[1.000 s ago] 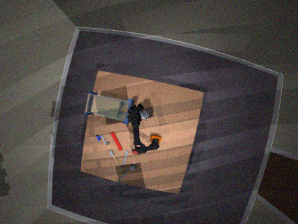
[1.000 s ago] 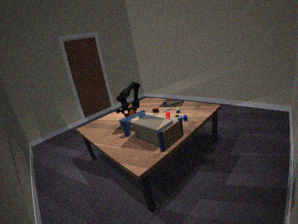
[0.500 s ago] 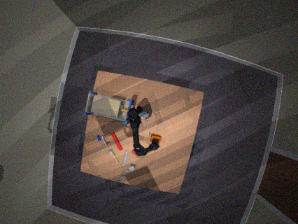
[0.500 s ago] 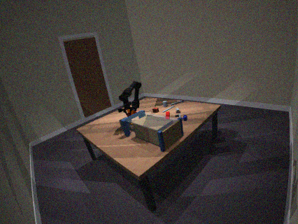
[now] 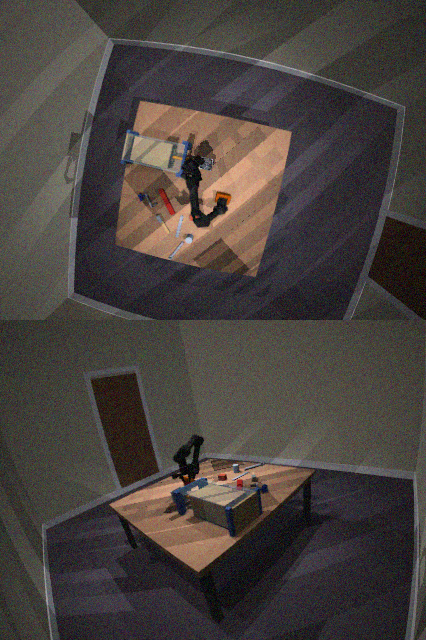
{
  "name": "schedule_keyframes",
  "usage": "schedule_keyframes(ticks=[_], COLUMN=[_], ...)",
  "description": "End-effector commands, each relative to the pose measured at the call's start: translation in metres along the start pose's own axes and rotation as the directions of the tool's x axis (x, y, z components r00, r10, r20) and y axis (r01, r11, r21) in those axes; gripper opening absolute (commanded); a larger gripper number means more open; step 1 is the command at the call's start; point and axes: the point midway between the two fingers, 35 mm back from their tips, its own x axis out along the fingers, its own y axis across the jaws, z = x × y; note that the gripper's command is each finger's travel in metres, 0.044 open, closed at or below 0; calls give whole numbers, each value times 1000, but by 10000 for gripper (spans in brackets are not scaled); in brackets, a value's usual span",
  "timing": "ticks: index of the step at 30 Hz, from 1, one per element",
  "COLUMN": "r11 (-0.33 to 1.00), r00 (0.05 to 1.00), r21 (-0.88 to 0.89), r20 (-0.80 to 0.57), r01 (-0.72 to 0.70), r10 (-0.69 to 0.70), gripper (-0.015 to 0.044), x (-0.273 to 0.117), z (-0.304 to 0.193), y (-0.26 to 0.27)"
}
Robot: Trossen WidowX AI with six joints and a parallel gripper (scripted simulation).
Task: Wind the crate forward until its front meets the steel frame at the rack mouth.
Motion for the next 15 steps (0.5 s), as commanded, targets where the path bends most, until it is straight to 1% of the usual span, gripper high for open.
schedule_keyframes(ticks=[1,15], r11=[1000,1000], r00=[1000,1000], r21=[16,17], r20=[-25,-27], r01=[-13,-13], r10=[13,14], gripper=[0,0], x=[0,-9], z=[-13,-31], y=[8,18])
